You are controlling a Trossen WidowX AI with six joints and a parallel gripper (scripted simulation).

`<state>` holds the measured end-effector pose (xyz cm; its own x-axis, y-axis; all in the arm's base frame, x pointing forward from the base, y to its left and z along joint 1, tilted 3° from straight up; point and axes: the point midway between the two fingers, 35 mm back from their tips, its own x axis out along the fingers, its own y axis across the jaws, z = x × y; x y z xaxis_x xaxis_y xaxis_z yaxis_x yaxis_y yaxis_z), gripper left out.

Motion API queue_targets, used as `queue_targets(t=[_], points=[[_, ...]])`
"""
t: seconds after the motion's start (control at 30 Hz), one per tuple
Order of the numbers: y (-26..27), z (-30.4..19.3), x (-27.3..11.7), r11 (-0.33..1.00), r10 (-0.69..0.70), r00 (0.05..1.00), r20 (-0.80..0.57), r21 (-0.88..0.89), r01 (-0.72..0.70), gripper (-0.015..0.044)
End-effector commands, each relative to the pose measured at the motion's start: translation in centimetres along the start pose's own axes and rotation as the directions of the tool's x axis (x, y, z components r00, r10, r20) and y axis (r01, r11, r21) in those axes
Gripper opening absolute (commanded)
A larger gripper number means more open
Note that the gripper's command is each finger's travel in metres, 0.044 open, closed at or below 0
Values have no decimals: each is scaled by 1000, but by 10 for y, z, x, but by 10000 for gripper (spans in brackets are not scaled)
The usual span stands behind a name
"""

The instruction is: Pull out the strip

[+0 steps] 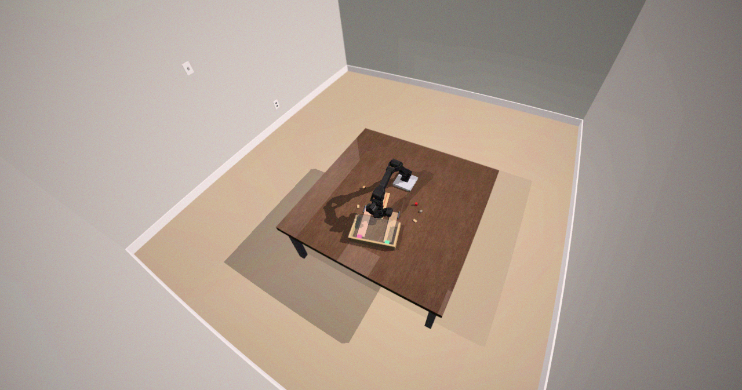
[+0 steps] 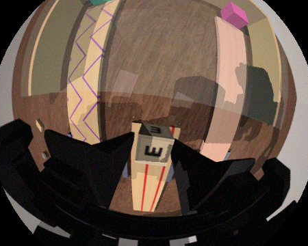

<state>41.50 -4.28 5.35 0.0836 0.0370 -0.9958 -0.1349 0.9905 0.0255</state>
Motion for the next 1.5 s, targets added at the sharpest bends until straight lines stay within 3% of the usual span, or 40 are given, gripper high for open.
queue_targets(t=[0.0, 0.2, 0.33, 0.83, 1.47], points=[[0, 0, -1, 1000, 0, 1000, 1, 0, 0, 138], [0, 0, -1, 1000, 0, 1000, 1, 0, 0, 98], [1, -2, -3, 1000, 0, 1000, 0, 0, 0, 0], [13, -55, -41, 1000, -3, 1000, -6, 4, 3, 0], [26, -110, -41, 1000, -2, 1000, -11, 5, 2, 0]])
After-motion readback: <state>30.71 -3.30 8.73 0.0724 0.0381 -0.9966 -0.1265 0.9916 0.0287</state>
